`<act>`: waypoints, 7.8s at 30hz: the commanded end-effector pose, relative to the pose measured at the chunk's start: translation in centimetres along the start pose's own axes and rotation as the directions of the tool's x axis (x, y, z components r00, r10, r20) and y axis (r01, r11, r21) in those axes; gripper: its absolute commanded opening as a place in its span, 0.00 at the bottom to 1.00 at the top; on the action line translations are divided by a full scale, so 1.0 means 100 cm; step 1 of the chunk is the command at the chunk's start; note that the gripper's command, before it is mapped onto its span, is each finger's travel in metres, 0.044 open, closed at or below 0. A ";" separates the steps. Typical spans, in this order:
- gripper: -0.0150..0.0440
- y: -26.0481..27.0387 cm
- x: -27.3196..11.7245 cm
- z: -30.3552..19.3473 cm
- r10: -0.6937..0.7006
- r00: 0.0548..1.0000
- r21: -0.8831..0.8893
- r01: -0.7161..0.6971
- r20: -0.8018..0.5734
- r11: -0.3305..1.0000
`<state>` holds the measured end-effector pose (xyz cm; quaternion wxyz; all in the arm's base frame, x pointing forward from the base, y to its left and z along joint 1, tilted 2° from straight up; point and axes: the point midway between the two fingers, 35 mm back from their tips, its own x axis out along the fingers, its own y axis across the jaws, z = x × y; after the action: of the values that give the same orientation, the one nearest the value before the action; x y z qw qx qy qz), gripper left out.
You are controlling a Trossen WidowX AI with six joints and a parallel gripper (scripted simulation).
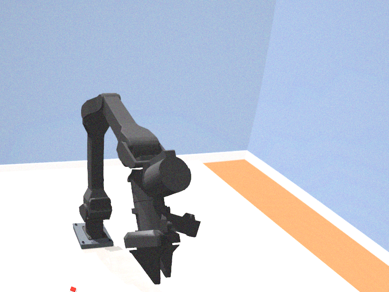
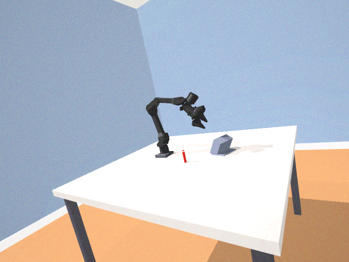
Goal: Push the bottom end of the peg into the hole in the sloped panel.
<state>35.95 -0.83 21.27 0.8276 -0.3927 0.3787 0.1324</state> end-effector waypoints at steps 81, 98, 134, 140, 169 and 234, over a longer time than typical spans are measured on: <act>1.00 0.021 0.050 -0.221 0.543 0.749 0.925 0.323 -0.379 0.200; 0.91 0.028 0.060 -0.226 0.536 0.752 0.924 0.323 -0.383 0.207; 0.25 0.001 0.026 -0.209 0.540 0.751 0.924 0.323 -0.381 0.203; 0.25 -0.010 0.010 -0.201 0.542 0.750 0.925 0.323 -0.380 0.201; 0.25 -0.007 0.012 -0.181 0.467 0.772 0.900 0.341 -0.432 0.271; 0.25 0.020 0.040 -0.120 0.176 0.862 0.833 0.375 -0.474 0.407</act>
<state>31.42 -9.12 12.24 0.7807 0.0790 0.5688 -0.2464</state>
